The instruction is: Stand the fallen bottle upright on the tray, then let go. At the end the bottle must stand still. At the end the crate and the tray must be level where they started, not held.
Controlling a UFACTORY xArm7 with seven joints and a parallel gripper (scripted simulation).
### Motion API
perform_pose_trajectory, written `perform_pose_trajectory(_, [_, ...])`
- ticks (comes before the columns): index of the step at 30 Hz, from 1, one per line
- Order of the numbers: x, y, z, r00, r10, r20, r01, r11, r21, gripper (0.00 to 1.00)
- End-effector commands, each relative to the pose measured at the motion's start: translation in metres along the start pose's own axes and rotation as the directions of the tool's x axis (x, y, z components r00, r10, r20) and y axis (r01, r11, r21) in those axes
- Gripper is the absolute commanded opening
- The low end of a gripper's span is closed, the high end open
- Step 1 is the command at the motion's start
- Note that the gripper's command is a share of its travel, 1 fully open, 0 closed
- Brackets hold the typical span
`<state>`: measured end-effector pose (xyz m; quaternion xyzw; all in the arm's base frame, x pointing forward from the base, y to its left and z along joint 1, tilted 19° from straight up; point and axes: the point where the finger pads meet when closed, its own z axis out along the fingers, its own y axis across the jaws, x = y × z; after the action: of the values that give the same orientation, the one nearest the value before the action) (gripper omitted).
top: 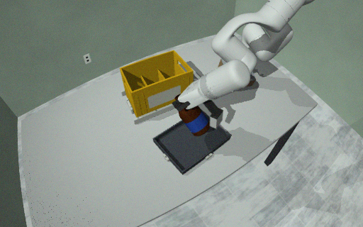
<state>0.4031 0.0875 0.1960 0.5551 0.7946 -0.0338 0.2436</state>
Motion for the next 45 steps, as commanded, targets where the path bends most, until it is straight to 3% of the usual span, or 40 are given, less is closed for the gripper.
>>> perform_pose_trajectory(1, [-0.0009, 0.0012, -0.0009, 1.000, 0.002, 0.001, -0.002, 1.000, -0.003, 0.00])
perform_pose_trajectory(25, [-0.0005, 0.0006, -0.0007, 1.000, 0.001, 0.031, -0.001, 1.000, 0.001, 0.00])
perform_pose_trajectory(45, [0.0000, 0.0007, -0.0014, 0.989, 0.002, 0.149, -0.002, 1.000, 0.000, 0.00])
